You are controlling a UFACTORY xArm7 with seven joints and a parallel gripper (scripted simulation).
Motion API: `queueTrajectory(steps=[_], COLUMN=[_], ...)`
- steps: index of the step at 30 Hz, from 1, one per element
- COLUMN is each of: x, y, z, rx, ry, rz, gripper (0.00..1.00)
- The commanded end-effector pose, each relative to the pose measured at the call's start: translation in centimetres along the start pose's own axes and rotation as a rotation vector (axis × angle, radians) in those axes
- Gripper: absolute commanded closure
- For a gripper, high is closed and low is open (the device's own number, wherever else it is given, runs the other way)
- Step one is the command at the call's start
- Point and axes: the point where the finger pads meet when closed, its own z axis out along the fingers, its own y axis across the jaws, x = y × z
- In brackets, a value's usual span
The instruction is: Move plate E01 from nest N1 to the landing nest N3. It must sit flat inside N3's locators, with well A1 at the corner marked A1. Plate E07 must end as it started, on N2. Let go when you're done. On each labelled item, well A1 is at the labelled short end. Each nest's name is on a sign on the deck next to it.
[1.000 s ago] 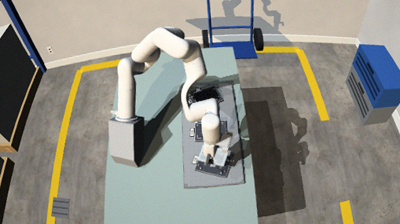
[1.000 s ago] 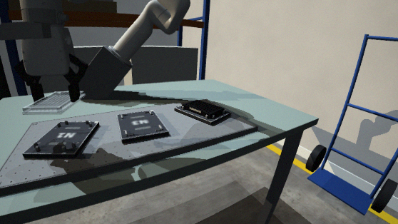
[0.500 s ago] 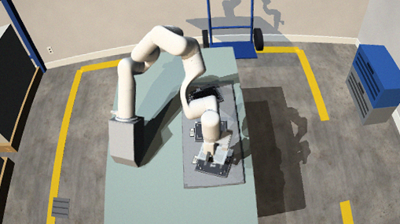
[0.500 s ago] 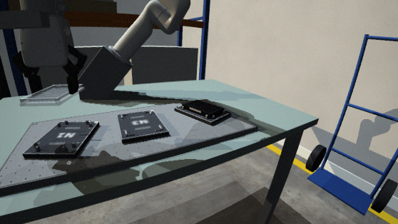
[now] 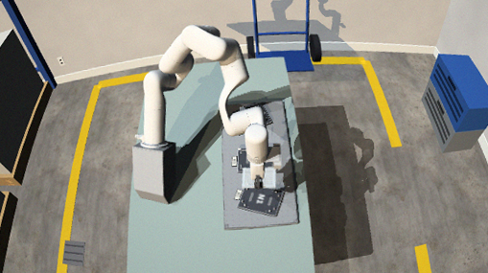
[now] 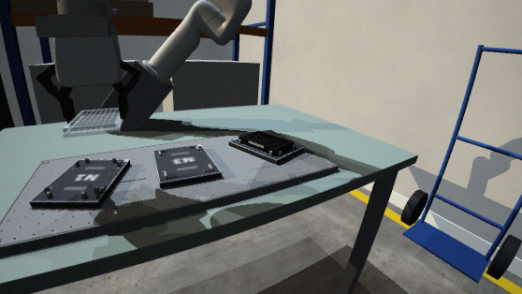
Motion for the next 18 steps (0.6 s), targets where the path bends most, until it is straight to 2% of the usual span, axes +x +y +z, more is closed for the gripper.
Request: queueTrajectory(steps=[1, 12, 14, 18], x=[-0.1, -0.6, -0.6, -0.8], y=[-1.7, -7.2, -7.2, -9.1], z=[-0.2, -0.2, -0.2, -0.2], rx=[-0.005, -0.004, -0.004, -0.004], ry=[0.011, 0.011, 0.011, 0.011], rz=[-0.034, -0.034, -0.034, -0.034], gripper=[1.0, 1.0, 1.0, 1.0])
